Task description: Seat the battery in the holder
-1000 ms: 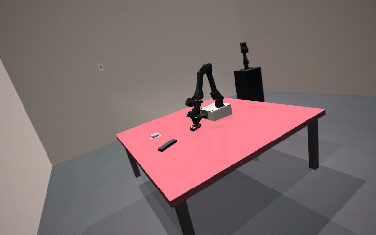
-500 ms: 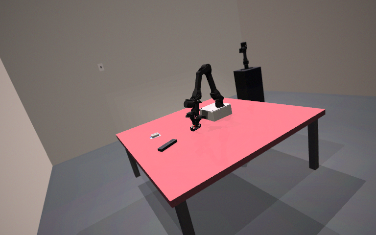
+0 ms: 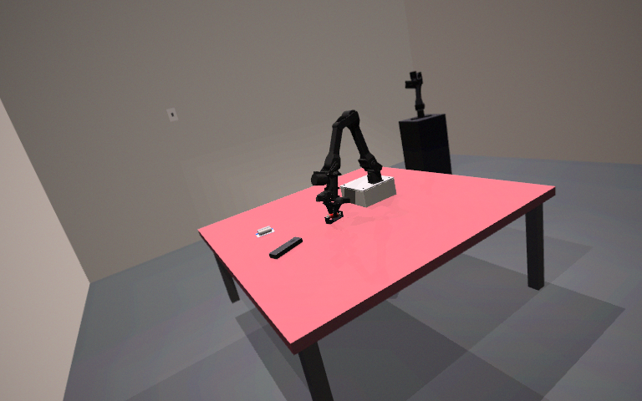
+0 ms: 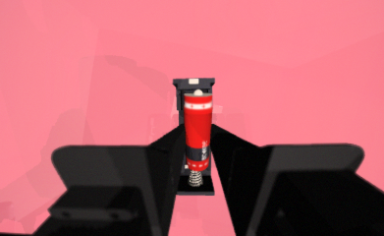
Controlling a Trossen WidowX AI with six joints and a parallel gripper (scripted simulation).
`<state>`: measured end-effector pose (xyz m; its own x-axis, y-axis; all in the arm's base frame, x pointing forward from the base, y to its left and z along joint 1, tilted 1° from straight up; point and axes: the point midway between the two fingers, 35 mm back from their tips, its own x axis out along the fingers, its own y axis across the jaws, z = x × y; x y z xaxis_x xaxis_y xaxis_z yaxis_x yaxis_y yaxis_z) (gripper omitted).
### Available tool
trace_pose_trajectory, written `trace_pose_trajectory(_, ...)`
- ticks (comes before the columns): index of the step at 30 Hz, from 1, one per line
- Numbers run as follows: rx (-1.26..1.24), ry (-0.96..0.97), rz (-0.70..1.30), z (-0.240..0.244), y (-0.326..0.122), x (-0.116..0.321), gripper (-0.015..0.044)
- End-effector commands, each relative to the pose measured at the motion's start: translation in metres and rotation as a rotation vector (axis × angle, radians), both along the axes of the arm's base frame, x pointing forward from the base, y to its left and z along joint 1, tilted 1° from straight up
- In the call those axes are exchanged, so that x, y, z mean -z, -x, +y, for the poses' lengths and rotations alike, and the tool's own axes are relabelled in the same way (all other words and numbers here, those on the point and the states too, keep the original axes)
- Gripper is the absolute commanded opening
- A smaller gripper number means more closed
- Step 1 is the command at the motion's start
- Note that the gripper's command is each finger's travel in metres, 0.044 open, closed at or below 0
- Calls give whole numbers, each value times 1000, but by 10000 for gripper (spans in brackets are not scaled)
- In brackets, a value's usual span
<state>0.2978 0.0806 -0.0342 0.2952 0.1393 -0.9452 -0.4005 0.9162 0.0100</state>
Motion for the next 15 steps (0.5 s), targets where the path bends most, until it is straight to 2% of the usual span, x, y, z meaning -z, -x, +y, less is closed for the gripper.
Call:
trace_pose_trajectory(1,5,21,41,-2,3,5,70)
trace_pose_trajectory(15,0,54,121,-1,3,6,70)
